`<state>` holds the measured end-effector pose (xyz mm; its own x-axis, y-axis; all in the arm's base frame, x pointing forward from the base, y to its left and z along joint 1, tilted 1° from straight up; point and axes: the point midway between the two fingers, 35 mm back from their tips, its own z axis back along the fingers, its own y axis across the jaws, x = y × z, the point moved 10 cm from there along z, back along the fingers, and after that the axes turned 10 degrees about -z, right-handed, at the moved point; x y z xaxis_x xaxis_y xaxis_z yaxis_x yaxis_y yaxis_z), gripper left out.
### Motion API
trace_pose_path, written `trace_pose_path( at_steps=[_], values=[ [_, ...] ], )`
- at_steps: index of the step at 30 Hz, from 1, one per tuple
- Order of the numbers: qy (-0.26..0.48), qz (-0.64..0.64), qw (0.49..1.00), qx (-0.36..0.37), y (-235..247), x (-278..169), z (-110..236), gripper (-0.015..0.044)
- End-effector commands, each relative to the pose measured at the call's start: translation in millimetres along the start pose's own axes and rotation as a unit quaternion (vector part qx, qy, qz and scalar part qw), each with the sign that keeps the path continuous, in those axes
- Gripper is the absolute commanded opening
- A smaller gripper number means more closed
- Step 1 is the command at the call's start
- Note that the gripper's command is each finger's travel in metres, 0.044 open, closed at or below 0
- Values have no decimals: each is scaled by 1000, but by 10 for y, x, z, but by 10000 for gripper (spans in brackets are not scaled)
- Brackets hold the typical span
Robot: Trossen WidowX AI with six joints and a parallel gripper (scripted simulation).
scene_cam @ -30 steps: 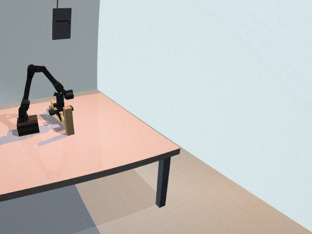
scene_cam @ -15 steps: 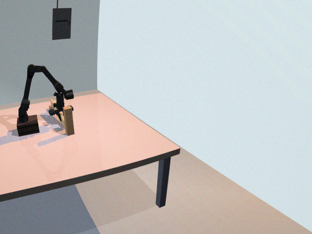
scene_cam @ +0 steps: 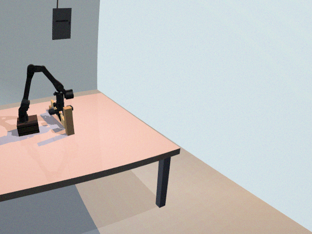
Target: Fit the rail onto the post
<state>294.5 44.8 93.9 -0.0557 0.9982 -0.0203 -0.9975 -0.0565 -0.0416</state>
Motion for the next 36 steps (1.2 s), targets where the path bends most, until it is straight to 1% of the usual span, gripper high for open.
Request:
trace_pose_path(
  at_steps=[1, 36],
  values=[
    [-3, 1, 1000, -5, -27, 6, 59, 0],
    [-4, 1, 1000, -5, -59, 11, 236, 0]
  ],
)
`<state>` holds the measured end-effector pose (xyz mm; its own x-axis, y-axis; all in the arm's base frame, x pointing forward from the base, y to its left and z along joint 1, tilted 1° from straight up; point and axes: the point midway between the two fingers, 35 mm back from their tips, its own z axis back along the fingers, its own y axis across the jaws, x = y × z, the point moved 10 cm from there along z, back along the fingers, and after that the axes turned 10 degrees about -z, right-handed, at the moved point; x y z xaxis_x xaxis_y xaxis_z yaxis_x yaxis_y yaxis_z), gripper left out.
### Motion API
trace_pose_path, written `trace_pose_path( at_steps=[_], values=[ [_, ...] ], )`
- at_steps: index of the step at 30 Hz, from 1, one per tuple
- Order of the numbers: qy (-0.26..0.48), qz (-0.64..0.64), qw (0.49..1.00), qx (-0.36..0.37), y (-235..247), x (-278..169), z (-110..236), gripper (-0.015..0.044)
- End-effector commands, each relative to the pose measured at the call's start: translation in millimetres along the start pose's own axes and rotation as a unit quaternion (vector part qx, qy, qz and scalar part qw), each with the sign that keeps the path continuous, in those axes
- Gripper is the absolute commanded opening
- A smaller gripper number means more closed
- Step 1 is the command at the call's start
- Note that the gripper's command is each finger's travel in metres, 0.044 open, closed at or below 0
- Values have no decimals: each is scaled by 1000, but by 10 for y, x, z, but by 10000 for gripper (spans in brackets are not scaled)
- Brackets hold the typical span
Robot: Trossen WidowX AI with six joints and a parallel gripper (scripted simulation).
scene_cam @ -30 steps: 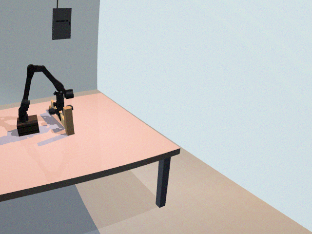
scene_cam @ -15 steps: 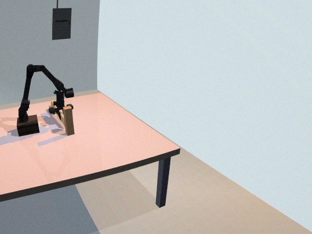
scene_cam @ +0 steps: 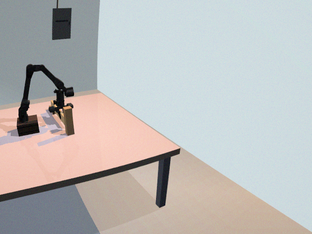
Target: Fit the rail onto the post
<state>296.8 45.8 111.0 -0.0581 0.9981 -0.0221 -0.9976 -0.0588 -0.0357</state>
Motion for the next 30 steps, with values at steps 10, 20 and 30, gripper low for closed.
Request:
trace_pose_path(
  at_steps=[10, 20, 30],
  values=[
    [-4, 0, 1000, -8, -28, 5, 114, 0],
    [-4, 0, 1000, -8, -26, 5, 74, 0],
    [-4, 0, 1000, -8, -13, 3, 37, 0]
  ],
)
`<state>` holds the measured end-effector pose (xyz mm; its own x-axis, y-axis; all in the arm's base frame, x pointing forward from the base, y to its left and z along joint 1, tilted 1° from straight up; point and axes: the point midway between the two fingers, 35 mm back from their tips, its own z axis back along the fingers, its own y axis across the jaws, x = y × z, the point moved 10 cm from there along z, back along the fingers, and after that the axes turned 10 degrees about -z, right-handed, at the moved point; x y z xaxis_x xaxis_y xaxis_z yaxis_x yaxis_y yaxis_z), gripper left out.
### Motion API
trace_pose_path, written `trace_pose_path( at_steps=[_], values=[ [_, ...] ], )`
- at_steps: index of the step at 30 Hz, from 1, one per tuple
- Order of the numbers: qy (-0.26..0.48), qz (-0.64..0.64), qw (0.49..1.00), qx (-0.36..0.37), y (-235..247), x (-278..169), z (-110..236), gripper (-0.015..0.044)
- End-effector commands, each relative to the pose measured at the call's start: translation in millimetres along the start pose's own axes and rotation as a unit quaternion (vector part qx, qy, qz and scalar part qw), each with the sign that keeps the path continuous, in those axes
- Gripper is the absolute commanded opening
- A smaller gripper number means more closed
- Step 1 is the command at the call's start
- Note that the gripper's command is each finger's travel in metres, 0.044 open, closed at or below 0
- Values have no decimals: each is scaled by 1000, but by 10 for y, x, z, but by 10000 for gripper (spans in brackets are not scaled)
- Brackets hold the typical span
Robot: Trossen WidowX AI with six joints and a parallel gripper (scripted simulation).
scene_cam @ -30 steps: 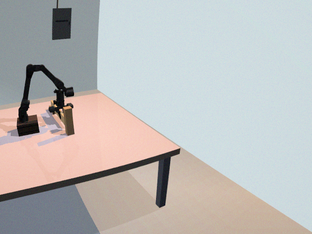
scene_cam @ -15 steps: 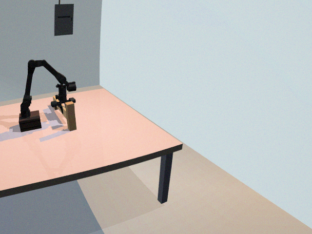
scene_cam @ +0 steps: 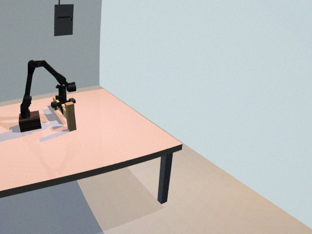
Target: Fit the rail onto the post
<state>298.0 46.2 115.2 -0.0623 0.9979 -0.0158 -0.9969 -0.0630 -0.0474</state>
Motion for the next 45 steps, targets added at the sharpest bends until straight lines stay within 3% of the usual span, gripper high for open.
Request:
trace_pose_path(
  at_steps=[1, 45],
  values=[
    [-1, -2, 1000, -2, 3, 0, -1, 0],
    [-1, -2, 1000, -2, 29, -4, 27, 0]
  ],
)
